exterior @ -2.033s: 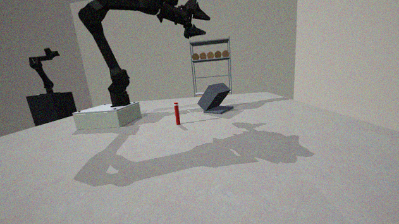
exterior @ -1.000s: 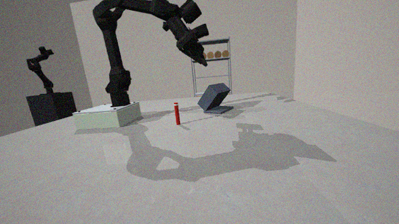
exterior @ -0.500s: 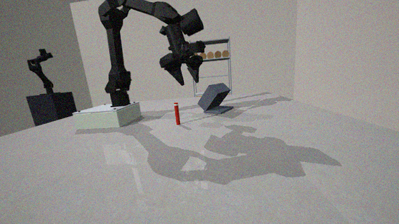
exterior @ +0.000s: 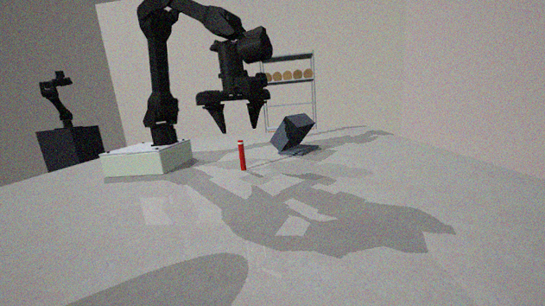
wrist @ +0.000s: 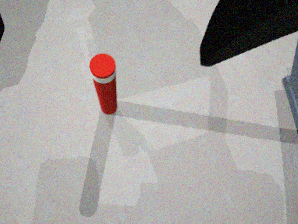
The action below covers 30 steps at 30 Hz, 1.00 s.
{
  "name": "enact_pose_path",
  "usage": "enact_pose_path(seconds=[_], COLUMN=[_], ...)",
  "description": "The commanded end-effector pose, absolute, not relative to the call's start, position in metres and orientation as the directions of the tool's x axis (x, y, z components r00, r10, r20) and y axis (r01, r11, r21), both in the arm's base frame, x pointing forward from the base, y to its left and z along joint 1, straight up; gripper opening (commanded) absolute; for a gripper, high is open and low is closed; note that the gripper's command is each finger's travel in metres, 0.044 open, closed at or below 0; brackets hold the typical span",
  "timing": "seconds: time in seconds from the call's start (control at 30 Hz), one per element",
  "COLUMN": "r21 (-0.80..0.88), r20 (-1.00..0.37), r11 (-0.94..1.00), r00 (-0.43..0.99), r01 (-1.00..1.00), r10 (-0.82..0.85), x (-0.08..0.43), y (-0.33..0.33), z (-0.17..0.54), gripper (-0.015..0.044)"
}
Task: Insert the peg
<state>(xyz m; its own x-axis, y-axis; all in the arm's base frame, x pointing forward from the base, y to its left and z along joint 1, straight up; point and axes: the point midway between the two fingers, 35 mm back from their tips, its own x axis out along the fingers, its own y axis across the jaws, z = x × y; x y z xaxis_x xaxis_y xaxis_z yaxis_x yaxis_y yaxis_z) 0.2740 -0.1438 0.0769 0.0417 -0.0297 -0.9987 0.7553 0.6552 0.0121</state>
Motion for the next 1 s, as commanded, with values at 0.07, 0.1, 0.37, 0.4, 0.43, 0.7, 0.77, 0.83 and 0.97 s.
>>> enact_pose_path(seconds=[0.07, 0.1, 0.37, 0.4, 0.43, 0.7, 0.77, 0.83, 0.97], r21=[0.009, 0.009, 0.009, 0.009, 0.009, 0.009, 0.009, 0.009, 0.009], r20=[-1.0, -1.0, -1.0, -1.0, -1.0, -1.0, -1.0, -1.0, -1.0], r11=[0.64, 0.64, 0.64, 0.64, 0.64, 0.64, 0.64, 0.64, 0.64], r00=[0.02, 0.02, 0.02, 0.02, 0.02, 0.02, 0.02, 0.02, 0.02], r01=[0.768, 0.768, 0.768, 0.768, 0.768, 0.768, 0.768, 0.768, 0.768], r10=[-0.011, -0.011, -0.011, -0.011, -0.011, -0.011, -0.011, -0.011, -0.011], x=[0.27, 0.27, 0.272, 0.272, 0.272, 0.273, 0.273, 0.273, 0.273], y=[-0.144, -0.144, -0.144, -0.144, -0.144, -0.144, -0.144, -0.144, -0.144], z=[0.071, 0.071, 0.06, 0.058, 0.056, 0.043, 0.04, 0.037, 0.03], gripper=[0.044, 0.044, 0.044, 0.044, 0.044, 0.044, 0.044, 0.044, 0.044])
